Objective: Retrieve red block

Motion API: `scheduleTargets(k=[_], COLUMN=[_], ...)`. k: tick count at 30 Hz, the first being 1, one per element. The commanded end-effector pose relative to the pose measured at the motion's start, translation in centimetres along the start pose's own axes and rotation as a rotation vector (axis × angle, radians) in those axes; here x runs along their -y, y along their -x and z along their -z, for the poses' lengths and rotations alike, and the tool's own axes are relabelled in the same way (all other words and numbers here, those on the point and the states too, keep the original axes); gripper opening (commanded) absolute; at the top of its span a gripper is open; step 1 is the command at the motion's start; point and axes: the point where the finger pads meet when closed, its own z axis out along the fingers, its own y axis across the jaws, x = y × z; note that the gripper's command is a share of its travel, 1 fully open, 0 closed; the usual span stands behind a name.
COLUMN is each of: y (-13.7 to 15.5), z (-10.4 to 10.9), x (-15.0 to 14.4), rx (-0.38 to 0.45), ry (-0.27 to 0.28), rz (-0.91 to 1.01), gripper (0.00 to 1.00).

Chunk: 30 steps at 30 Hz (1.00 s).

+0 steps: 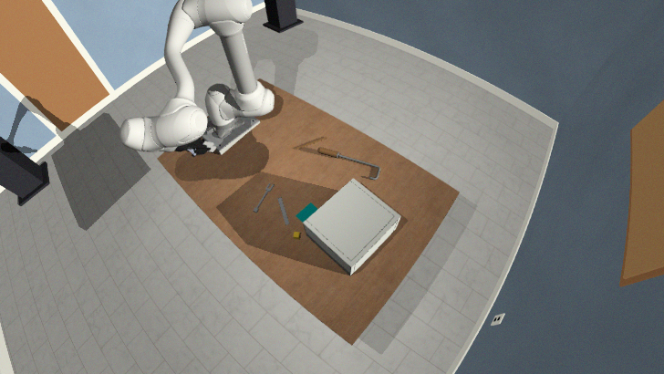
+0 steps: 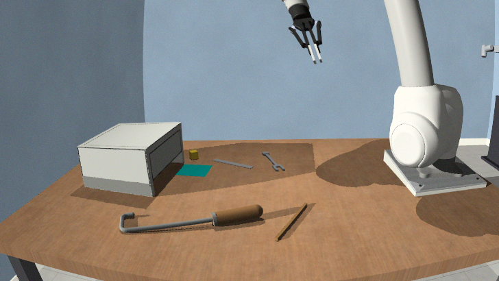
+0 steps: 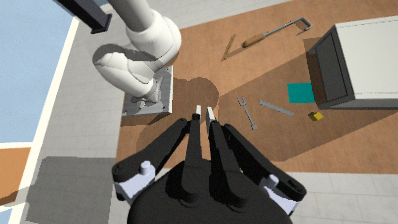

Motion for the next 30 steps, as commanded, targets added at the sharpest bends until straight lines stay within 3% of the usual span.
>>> scheduleTargets(k=[1,3,15,16,18,19,30], y=[-1.9,-4.5,-15.7,-16.9,-16.9,-19.9,-32.3], z=[-2.0,-4.6,-14.8,-15.7,-15.7,-18.4,-29.0], x=[-3.3,-6.6,-15.3,-15.7,-15.7,-17.2,-19.4], rx=[0.075,0.147,0.393,0.423,0.423,0.451,0.599], ry=[-0.016,-0.037,-0.130,-0.144,-0.144,-0.157,-0.235], rz=[0.130,0.275,0.881,0.970,0.970,1.057,1.599], gripper=[0.00,0.00,0.00,0.00,0.00,0.00,0.00])
